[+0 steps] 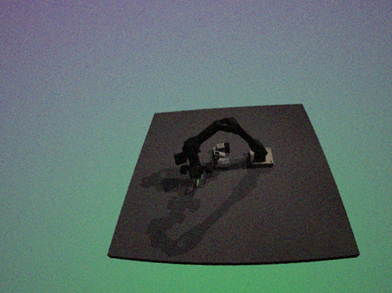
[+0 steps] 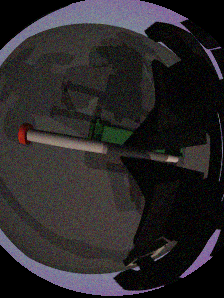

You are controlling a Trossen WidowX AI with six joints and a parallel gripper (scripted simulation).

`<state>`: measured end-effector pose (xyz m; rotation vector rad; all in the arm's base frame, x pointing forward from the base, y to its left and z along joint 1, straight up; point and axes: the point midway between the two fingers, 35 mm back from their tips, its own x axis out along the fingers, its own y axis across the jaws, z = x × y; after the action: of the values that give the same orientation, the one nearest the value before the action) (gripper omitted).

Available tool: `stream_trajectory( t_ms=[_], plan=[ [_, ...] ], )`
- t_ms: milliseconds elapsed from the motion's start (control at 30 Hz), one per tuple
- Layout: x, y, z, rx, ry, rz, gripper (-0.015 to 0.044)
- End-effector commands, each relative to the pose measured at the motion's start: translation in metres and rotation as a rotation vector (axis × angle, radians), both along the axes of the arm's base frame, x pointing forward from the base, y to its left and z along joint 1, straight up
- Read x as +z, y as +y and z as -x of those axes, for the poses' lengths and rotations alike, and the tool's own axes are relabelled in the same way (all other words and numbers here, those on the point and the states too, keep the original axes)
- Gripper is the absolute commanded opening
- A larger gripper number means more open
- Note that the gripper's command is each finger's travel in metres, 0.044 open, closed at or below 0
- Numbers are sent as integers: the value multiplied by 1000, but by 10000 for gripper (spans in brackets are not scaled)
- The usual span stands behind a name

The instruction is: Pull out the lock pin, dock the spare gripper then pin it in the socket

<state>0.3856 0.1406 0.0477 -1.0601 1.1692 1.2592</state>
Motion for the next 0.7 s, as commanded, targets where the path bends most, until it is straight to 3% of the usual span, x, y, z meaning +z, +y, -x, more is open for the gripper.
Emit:
stream_trajectory(
  t_ms=[0,667],
  plan=[
    [8,0,-1,0,-10,-3,0],
    [11,-33,-6,0,0,4,0]
  ],
)
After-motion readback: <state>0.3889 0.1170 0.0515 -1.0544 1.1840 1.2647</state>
